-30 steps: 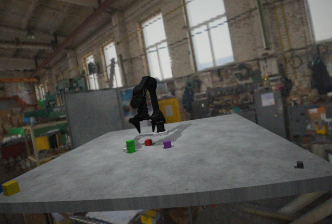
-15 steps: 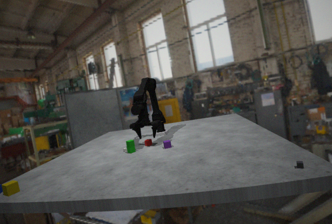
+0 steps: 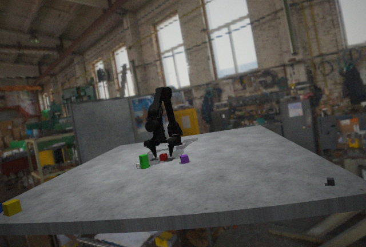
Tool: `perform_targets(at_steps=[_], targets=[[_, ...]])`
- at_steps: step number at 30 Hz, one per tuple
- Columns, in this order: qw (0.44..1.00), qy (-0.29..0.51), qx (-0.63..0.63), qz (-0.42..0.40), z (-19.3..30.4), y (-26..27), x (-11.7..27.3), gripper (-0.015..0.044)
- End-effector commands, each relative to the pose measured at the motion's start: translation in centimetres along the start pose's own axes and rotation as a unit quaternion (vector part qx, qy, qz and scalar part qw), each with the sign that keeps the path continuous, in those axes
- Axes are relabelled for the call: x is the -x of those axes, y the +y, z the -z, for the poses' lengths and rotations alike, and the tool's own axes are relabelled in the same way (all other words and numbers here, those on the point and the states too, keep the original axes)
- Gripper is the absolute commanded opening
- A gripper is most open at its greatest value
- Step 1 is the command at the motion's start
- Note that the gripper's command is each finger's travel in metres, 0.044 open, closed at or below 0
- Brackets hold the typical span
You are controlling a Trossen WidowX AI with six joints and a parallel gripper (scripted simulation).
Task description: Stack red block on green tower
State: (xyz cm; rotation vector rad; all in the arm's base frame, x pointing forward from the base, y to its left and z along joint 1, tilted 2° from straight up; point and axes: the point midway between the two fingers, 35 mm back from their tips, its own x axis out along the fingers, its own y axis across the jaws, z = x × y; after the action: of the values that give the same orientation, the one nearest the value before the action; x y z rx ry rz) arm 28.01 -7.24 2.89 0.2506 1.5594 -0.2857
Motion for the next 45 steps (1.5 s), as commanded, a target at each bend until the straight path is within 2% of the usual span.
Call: perform_targets(at_steps=[1,18,29,37,41,45], targets=[[1.0,0.002,0.002,-0.002,0.2,0.0,-0.7,0.044],[1.0,0.002,0.0,0.0,0.2,0.0,-1.1,0.044],[1.0,0.002,0.0,0.0,0.2,0.0,-1.1,0.0151],[1.0,0.002,0.0,0.0,0.2,0.0,-1.1,0.0098],[1.0,0.002,0.001,-0.001,0.1,0.0,0.0,0.0],[1.0,0.002,0.002,-0.002,0.1,0.0,2.1,0.0]])
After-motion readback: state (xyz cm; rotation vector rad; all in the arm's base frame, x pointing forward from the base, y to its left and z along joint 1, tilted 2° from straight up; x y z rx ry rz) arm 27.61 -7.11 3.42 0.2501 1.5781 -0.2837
